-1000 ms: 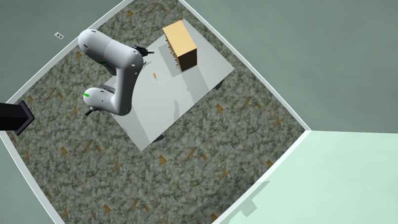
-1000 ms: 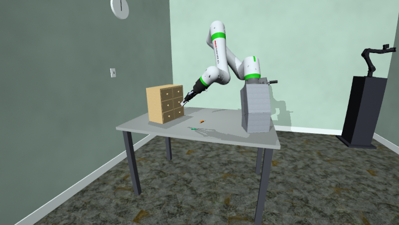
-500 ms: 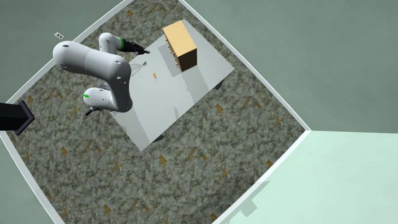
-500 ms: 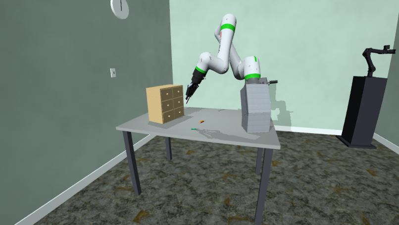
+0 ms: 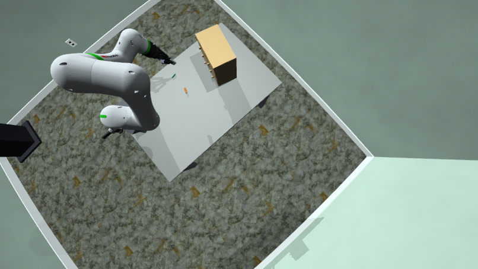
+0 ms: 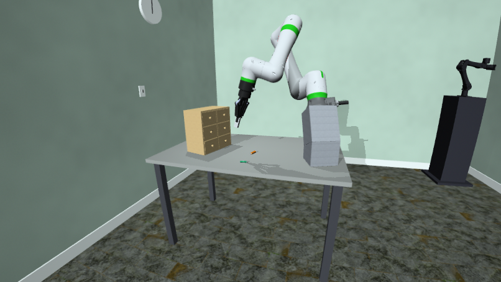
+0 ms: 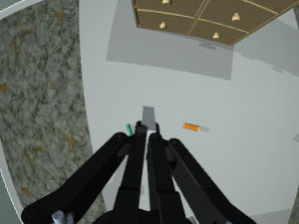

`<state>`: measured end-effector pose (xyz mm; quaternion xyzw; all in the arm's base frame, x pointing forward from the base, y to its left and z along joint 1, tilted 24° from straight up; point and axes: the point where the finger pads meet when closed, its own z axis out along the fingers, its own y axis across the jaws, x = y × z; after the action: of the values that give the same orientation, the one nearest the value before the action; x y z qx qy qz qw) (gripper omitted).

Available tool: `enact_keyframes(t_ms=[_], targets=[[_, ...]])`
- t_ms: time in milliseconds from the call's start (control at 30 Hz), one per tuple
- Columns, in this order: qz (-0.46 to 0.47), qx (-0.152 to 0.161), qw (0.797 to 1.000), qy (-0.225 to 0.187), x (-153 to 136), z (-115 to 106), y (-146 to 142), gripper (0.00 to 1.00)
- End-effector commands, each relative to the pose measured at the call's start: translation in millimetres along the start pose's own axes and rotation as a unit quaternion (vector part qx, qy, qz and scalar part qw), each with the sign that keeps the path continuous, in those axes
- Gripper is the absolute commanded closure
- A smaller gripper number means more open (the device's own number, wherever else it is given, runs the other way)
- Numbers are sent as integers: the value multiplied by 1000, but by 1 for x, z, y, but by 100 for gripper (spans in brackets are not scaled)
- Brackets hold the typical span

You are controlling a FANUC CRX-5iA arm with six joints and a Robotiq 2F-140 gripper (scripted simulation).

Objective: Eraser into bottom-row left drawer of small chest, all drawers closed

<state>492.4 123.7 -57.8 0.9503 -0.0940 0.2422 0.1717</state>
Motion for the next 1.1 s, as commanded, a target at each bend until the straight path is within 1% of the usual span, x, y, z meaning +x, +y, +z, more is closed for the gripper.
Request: enact_keyframes(t_ms=[0,233,400,700,1067], targets=[[-2,-30,998,-63,4,-7,4,100],[-1,-30,993,-113,-2,-17,3,100],[0,-30,990,-136,-5,-22,3,100],[0,-30,988,-150,-6,-25,3,100],[0,-30,988,-151,-6,-25,3,100]])
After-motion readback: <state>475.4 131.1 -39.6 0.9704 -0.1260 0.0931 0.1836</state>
